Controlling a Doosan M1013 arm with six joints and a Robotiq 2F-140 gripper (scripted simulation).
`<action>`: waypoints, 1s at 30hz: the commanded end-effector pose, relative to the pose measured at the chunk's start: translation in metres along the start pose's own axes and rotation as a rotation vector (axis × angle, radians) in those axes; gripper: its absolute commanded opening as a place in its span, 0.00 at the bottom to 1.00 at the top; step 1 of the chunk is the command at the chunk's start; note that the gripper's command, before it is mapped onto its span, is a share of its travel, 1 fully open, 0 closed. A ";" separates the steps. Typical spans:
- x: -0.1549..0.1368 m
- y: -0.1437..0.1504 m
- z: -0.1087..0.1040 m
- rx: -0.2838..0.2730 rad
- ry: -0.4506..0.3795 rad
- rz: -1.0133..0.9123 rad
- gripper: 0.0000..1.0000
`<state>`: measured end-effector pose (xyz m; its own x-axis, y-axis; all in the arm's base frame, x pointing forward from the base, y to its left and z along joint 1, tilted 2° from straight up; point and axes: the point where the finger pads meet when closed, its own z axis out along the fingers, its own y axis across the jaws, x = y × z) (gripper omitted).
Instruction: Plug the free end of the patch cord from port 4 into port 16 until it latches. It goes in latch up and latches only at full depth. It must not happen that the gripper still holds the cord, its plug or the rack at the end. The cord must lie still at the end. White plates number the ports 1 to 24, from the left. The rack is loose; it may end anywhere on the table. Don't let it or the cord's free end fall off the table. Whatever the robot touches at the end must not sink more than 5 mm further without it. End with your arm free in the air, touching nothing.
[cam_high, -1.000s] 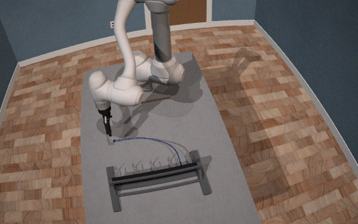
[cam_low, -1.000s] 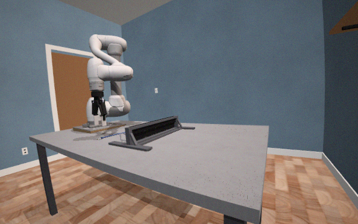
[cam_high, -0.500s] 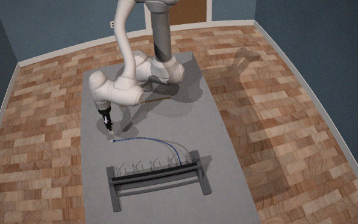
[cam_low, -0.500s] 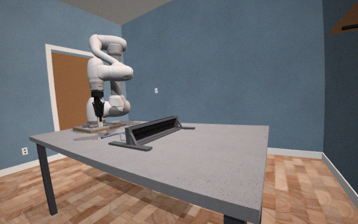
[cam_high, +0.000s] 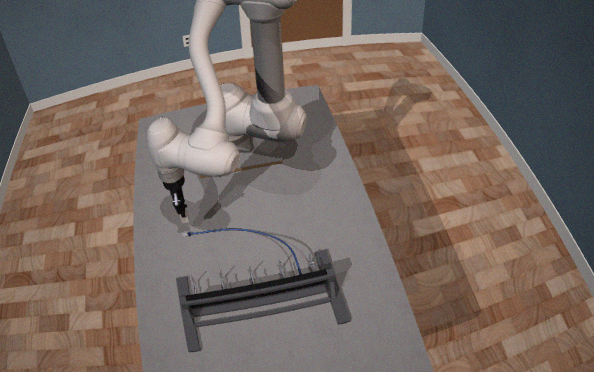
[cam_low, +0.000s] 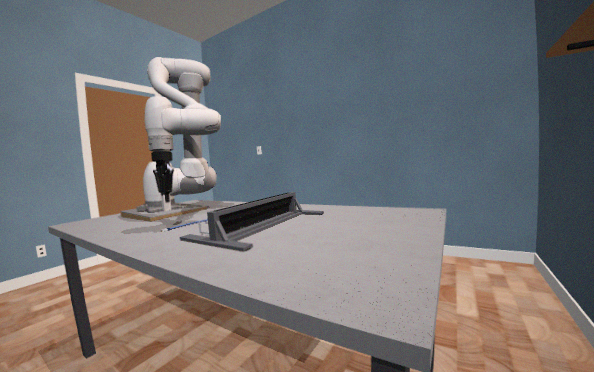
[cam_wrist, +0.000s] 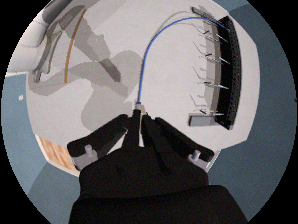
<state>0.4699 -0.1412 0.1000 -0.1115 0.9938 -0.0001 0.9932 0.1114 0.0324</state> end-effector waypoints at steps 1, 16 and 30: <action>0.011 0.010 0.001 -0.029 0.003 0.027 0.00; 0.137 0.099 -0.010 -0.336 0.113 0.375 0.00; 0.252 0.142 -0.044 -0.564 0.347 0.779 0.00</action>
<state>0.5763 0.0978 0.1401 0.4198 0.7956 0.4368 0.7244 -0.5837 0.3668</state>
